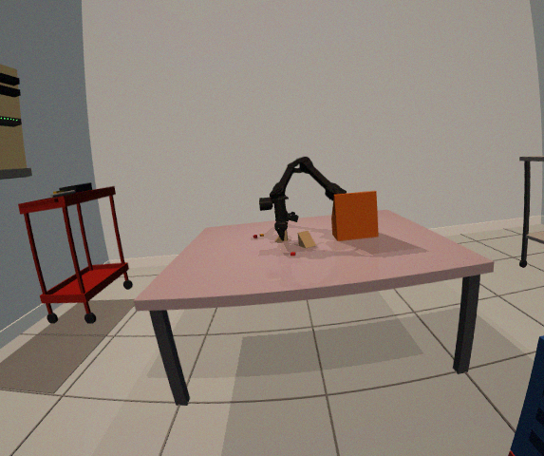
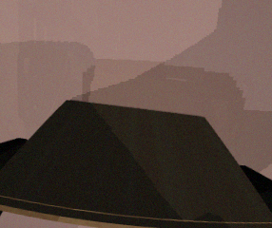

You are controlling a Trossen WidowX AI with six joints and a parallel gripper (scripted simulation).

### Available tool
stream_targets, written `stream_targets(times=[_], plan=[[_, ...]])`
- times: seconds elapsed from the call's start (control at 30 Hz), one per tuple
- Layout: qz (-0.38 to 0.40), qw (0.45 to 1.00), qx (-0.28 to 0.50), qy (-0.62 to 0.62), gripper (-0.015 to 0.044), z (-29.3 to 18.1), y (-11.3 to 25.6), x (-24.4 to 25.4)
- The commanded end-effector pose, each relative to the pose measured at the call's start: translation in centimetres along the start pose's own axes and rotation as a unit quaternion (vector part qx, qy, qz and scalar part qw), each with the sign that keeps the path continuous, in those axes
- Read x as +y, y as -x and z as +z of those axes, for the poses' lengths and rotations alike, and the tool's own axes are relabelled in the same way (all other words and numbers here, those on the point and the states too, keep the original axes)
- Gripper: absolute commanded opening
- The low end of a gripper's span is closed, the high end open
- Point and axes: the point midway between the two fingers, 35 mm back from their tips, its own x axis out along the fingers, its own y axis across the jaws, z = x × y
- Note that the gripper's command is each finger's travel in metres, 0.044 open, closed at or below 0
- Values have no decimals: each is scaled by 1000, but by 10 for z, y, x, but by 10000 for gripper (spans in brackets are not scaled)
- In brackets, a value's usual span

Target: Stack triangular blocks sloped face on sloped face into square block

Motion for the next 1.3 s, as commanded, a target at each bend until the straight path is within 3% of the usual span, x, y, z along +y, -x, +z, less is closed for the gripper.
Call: stream_targets(times=[0.0, 0.17, 0.37, 0.67, 1.0, 1.27], plan=[[4, 1000, -1, 1, 414, 1, -3, 1], [4, 1000, -1, 1, 282, 1, -3, 1], [4, 1000, -1, 1, 242, 1, -3, 1], [2, 1000, -1, 1, 6, 1, 16, 1], [2, 1000, 1, -20, 0, 0, 25, 0], [2, 992, 2, -122, 0, 0, 25, 0]])
